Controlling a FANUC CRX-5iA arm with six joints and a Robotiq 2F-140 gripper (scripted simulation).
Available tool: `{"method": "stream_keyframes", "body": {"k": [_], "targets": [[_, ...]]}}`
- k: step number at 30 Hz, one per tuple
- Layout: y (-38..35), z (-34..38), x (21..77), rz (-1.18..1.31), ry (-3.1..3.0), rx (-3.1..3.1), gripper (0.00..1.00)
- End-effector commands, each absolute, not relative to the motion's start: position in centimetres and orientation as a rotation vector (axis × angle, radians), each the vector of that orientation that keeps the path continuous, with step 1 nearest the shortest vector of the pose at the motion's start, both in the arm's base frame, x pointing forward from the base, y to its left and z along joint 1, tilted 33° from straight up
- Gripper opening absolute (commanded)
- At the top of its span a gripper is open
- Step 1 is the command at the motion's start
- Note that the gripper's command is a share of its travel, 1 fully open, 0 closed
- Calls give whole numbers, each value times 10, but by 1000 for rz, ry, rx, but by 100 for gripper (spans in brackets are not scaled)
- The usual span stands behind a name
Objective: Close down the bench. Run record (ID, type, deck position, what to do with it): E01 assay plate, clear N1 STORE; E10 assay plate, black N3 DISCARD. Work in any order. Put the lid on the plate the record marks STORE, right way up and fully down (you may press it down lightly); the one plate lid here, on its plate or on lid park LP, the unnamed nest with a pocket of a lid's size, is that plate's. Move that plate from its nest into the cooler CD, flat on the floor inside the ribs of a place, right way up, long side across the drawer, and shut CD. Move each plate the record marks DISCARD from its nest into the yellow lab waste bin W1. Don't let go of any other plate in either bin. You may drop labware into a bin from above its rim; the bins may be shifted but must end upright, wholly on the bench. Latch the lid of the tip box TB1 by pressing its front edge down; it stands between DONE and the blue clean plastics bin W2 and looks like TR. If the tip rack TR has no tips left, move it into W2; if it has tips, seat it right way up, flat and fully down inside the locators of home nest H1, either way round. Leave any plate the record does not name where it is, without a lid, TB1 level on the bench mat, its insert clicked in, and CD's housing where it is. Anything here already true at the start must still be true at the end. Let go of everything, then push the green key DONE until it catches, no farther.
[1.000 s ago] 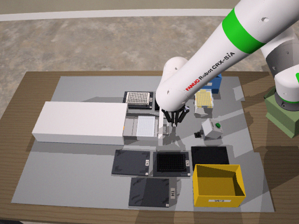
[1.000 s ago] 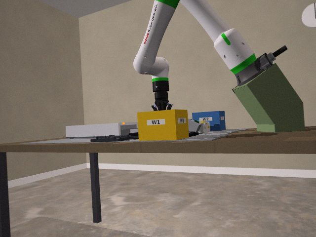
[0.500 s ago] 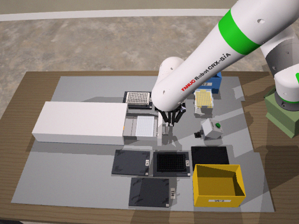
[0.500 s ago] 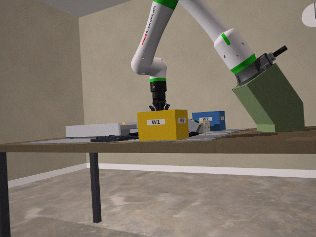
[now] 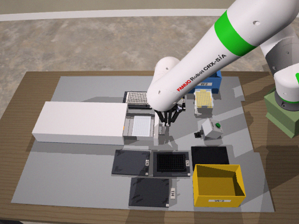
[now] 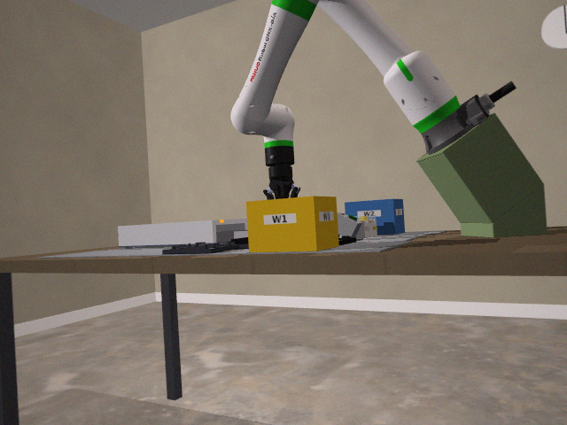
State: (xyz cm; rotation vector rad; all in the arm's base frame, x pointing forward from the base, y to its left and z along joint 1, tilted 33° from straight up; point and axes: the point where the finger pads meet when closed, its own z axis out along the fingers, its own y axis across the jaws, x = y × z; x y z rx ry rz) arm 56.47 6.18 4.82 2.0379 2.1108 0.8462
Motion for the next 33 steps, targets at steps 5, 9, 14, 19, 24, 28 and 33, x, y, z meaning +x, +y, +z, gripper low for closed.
{"method": "stream_keyframes", "body": {"k": [5,9,14,19,24,28,33], "targets": [[61,53,574,846,2110,2038,0],[61,54,577,846,2110,2038,0],[61,56,581,846,2110,2038,0],[61,59,586,846,2110,2038,0],[60,62,592,846,2110,2038,0],[60,63,594,846,2110,2038,0],[60,66,600,846,2110,2038,0]]}}
